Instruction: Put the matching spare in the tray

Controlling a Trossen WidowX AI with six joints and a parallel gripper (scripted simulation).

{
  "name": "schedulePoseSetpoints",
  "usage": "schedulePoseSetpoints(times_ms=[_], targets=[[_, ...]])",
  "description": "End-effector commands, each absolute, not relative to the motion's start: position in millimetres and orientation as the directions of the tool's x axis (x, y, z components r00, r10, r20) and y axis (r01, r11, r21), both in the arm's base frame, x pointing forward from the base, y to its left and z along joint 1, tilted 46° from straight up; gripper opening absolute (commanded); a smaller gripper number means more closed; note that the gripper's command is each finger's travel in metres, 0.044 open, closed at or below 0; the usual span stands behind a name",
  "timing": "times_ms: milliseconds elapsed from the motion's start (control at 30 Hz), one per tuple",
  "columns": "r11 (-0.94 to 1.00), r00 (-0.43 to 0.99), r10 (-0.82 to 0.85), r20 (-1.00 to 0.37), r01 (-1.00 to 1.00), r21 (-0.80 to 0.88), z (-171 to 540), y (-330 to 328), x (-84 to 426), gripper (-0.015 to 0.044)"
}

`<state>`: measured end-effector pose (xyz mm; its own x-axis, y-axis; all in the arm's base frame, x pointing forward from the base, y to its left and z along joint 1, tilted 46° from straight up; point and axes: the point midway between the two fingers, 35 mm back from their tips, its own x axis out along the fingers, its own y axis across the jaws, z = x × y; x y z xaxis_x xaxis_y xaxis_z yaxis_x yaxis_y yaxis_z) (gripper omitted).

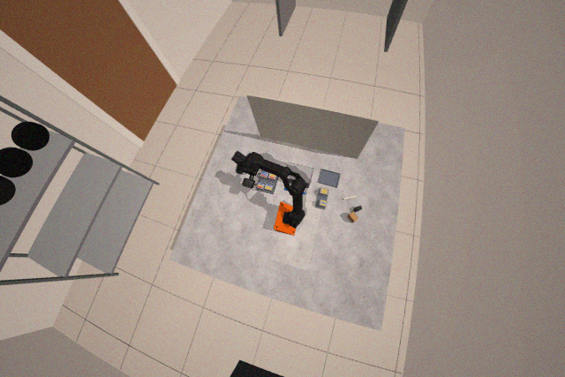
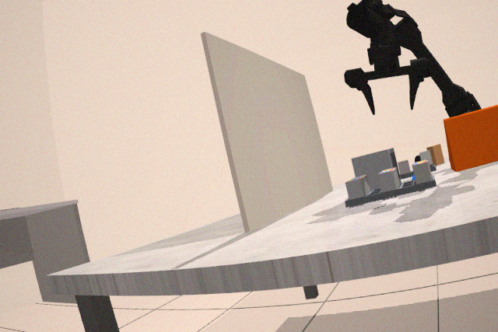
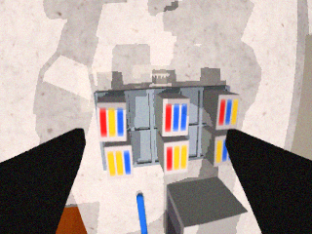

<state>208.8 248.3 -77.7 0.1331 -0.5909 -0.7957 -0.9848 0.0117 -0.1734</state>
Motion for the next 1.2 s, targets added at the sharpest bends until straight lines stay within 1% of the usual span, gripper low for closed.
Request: schedulePoseSetpoints(times_ms=[0,33,200,233,333,500,667,767,833,1167], targets=[[0.012,0.133,-0.591,-0.796,-0.985,-0.173,-77.7,248.3,208.8,0.0426],[0.012,0.133,-0.591,-0.796,-0.985,-0.173,-77.7,248.3,208.8,0.044],[0.023,0.132,-0.591,-0.796,-0.983,-0.18,-76.2,247.8,210.8,0.044],[0.055,0.131,-0.591,-0.796,-0.978,-0.202,-71.8,246.1,216.9,0.044],[0.239,0.12,-0.594,-0.796,-0.918,-0.316,-45.9,232.8,250.3,0.044],[0.519,0.101,-0.606,-0.789,-0.701,-0.489,3.1,196.1,303.5,0.044],[0.693,0.089,-0.645,-0.759,-0.35,-0.63,62.3,141.6,347.5,0.044],[0.729,0.075,-0.672,-0.737,-0.106,-0.676,99.2,102.5,365.4,0.044],[0.728,0.066,-0.685,-0.726,0.003,-0.686,115.5,84.4,370.9,0.044],[0.727,0.065,-0.686,-0.725,0.017,-0.687,117.5,82.1,371.5,0.044]])
